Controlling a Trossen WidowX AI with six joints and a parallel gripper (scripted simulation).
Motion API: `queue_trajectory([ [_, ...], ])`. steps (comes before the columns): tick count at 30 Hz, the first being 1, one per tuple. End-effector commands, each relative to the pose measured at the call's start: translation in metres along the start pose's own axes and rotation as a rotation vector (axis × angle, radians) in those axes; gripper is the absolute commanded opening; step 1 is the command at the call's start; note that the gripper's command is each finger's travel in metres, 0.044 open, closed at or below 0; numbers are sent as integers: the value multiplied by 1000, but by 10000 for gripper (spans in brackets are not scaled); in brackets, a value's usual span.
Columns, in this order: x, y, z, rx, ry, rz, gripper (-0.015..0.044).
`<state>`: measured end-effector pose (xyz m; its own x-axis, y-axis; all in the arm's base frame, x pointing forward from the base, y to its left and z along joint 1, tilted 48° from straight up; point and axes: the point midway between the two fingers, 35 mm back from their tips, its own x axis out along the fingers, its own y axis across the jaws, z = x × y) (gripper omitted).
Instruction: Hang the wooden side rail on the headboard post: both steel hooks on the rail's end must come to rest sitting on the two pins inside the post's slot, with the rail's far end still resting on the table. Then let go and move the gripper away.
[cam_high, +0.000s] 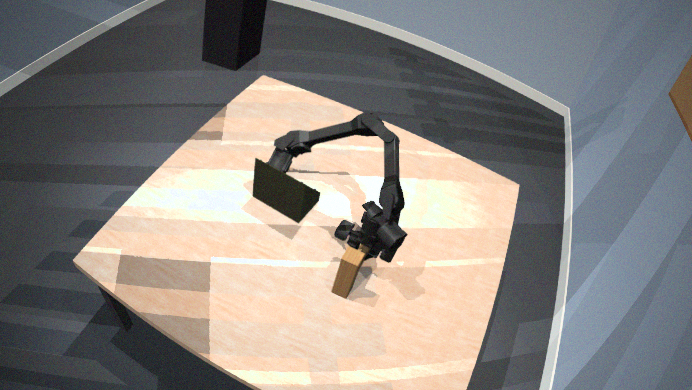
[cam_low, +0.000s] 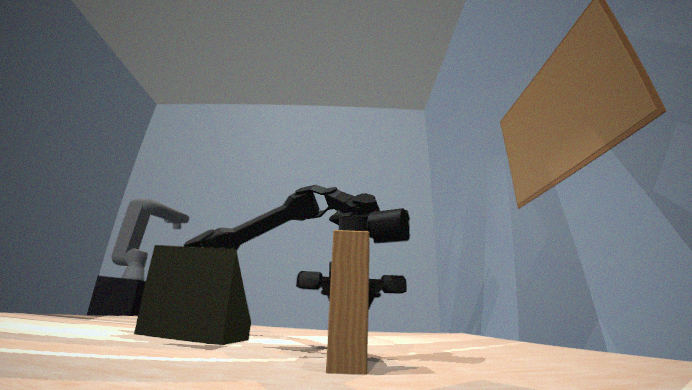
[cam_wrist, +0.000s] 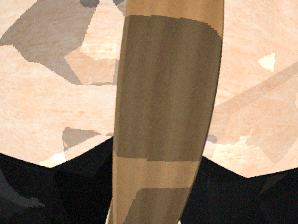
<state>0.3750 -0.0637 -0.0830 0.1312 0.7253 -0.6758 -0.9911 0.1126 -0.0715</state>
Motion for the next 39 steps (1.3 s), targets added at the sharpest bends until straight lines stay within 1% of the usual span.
queue_trajectory([
  [1, -3, 0, -4, 10, 8, -8, 0],
  [39, 4, 0, -4, 10, 8, -8, 0],
])
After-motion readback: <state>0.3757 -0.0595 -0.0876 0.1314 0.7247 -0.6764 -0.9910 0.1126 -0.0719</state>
